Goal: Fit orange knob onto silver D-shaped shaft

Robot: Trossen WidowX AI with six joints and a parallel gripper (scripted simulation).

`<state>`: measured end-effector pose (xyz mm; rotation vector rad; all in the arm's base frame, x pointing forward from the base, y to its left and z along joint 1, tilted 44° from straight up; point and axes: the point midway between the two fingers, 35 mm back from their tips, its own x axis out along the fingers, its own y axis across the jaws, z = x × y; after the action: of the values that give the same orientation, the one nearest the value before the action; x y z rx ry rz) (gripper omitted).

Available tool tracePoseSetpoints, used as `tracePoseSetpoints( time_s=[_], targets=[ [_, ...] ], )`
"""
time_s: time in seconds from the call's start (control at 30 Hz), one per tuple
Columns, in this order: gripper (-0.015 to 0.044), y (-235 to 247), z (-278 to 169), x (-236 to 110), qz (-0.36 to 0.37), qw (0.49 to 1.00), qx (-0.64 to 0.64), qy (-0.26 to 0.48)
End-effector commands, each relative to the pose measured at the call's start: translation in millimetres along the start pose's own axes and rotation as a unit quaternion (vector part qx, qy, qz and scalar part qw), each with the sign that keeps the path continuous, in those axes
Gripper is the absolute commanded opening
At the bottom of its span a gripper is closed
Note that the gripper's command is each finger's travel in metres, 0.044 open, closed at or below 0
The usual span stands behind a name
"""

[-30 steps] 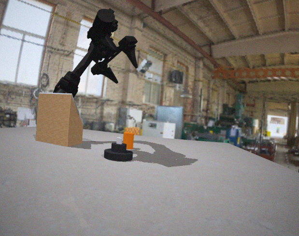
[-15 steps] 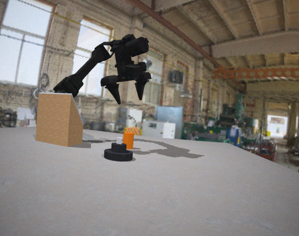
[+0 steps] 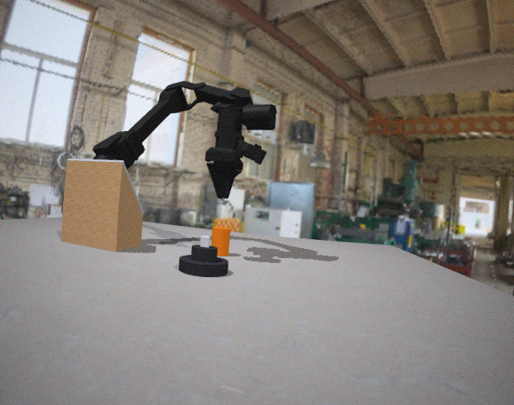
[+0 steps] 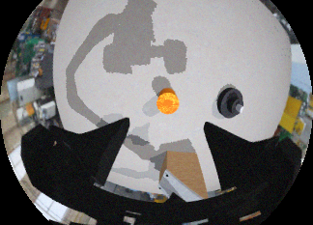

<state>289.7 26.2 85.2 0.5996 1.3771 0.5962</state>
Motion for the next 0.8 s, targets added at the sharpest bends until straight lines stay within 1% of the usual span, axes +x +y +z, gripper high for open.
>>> tracePoseSetpoints(
  time_s=[0.0,0.1,0.27,0.43,0.53,0.77],
  targets=[
    [0.044,0.1,0.1,0.7,-0.008,1.0,-0.023,0.003],
    [0.044,-0.8,-0.5,2.2,-0.008,1.0,-0.024,0.003],
    [0.044,-1.0,-0.7,34.4,-0.007,1.0,-0.024,0.003],
    [0.044,-1.0,-0.5,36.9,-0.007,1.0,-0.023,0.003],
    [0.044,-1.1,2.2,49.5,-0.007,1.0,-0.023,0.002],
    [0.044,-1.3,2.8,54.8,-0.007,1.0,-0.023,0.002]
  ],
)
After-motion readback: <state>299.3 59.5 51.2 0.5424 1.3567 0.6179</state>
